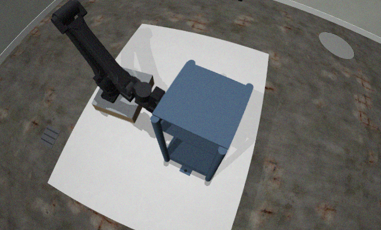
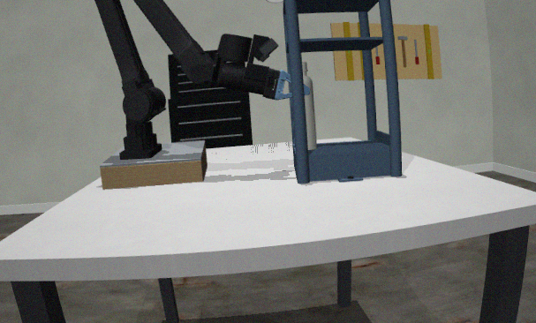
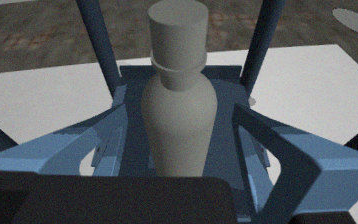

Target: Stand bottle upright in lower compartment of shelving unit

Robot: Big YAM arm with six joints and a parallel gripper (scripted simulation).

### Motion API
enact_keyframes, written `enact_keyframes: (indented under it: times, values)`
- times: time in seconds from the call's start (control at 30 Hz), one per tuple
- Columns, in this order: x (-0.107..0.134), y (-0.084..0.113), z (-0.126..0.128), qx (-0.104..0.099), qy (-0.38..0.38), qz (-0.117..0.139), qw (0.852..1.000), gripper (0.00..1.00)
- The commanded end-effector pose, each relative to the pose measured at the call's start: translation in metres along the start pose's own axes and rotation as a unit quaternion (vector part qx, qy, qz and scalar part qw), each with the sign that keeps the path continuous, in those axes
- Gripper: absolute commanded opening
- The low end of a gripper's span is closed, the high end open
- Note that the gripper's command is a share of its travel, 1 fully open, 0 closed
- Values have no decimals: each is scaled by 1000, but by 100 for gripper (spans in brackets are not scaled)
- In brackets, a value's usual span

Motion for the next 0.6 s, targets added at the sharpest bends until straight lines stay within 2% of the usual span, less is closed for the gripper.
enact_keyframes:
  times: [0.0, 0.23, 0.57]
  values:
    - [-12, -7, -10, 10, 3, -14, 1000, 73]
    - [-6, 2, -7, 8, 3, -9, 1000, 73]
    - [8, 36, -3, 6, 4, -2, 1000, 73]
Point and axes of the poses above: the point where the finger pads meet when closed, its own y axis back along the fingers, its own z axis across the jaws, x = y × z, the point moved 6 cm from there along y, back along the fingers, and after that the axes turned 10 degrees about y, right-handed, at the moved point
